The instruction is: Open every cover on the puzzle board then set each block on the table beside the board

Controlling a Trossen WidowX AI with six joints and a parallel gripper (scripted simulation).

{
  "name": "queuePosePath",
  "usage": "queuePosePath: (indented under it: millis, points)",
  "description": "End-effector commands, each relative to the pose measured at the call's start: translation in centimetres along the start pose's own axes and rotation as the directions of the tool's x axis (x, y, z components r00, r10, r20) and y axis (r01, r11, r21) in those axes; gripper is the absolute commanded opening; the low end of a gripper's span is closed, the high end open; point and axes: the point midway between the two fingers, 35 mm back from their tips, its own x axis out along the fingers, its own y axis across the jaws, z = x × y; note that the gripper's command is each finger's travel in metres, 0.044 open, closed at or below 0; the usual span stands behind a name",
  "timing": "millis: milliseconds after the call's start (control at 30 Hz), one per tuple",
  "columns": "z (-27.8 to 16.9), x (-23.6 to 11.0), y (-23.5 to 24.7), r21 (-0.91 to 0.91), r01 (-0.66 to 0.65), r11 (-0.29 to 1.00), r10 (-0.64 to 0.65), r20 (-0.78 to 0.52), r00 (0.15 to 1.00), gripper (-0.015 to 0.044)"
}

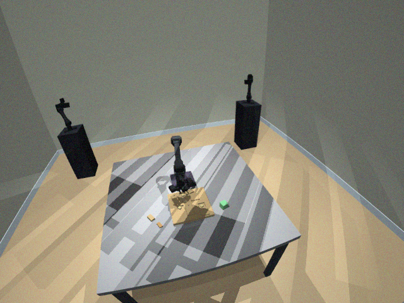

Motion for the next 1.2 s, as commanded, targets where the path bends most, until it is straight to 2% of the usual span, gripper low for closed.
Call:
queuePosePath:
  millis: [0, 1100, 1167]
  points:
    - [0.0, 0.4, 0.0, 0.0, -0.002, 1.0, 0.002, -0.001, 1.0, 0.0144]
    - [-0.1, 2.8, 0.0, 0.0, -0.002, 1.0, 0.002, -0.001, 1.0, 0.0144]
    - [-0.1, 2.6, 0.0, -0.001, 0.0, 1.0, 0.0, -0.001, 1.0, 0.013]
